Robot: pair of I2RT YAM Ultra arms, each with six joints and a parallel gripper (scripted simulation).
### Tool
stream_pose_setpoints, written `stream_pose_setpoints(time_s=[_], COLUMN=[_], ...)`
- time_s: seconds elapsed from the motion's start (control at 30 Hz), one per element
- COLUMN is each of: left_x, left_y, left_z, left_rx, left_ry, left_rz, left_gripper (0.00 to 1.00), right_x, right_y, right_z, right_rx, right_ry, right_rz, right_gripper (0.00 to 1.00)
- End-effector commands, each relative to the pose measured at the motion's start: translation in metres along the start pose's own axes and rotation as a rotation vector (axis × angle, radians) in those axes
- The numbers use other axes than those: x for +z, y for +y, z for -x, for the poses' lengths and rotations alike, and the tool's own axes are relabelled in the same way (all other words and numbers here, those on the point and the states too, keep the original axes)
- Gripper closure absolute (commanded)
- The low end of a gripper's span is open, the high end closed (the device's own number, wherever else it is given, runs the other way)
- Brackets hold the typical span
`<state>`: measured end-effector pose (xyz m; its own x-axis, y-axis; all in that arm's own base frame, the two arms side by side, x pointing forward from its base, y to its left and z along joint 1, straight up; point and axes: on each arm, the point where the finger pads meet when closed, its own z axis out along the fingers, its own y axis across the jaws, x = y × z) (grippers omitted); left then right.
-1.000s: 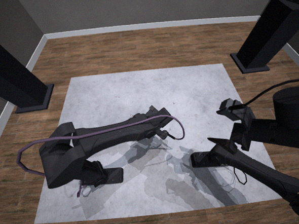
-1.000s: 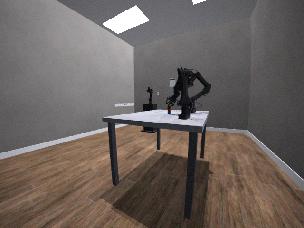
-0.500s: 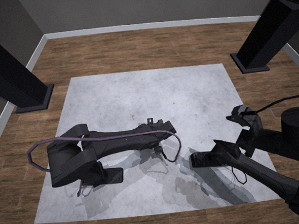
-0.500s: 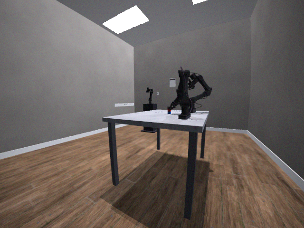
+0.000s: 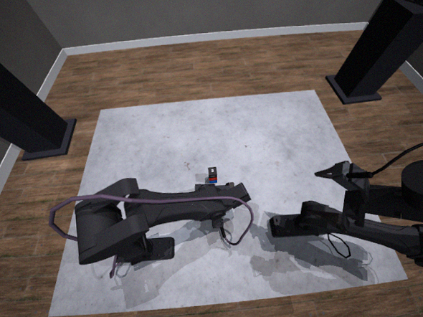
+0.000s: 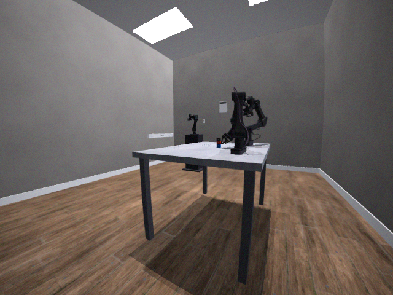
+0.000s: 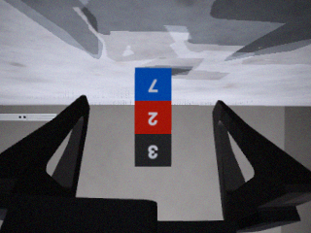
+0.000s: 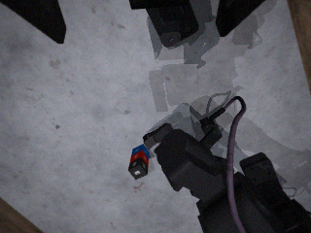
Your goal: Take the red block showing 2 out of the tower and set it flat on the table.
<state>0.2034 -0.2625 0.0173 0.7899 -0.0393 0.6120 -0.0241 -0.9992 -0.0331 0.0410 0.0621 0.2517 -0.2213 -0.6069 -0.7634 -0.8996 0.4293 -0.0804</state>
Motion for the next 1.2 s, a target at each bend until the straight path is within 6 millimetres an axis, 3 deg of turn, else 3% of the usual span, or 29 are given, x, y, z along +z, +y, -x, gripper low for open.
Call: stream_pose_setpoints(time_s=[0.0,0.27,0.4,0.6,0.7,1.17], left_x=[-0.001,-0.001,-0.002,-0.008,-0.009,-0.021], left_y=[0.005,0.003,0.003,0.011,0.011,0.035], left_z=[-0.003,-0.002,0.003,0.006,0.006,-0.022], left_rx=[0.006,0.006,-0.076,-0.354,-0.39,-0.959], left_ry=[0.01,0.006,-0.053,-0.195,-0.213,-0.433], left_rz=[0.02,0.01,0.007,-0.025,-0.035,-0.198], left_gripper=[0.0,0.0,0.45,0.45,0.45,0.45], right_x=[0.003,0.003,0.003,0.003,0.002,0.002], right_y=[-0.001,0.0,0.0,0.0,0.0,0.0], right_z=[-0.009,-0.009,-0.009,-0.009,-0.004,-0.004], right_rx=[0.014,0.014,0.014,0.014,0.012,0.012], right_ry=[0.026,0.026,0.026,0.026,0.011,0.011], right_rz=[-0.002,0.001,0.001,0.001,0.001,0.001], right_gripper=[0.0,0.0,0.0,0.0,0.0,0.0])
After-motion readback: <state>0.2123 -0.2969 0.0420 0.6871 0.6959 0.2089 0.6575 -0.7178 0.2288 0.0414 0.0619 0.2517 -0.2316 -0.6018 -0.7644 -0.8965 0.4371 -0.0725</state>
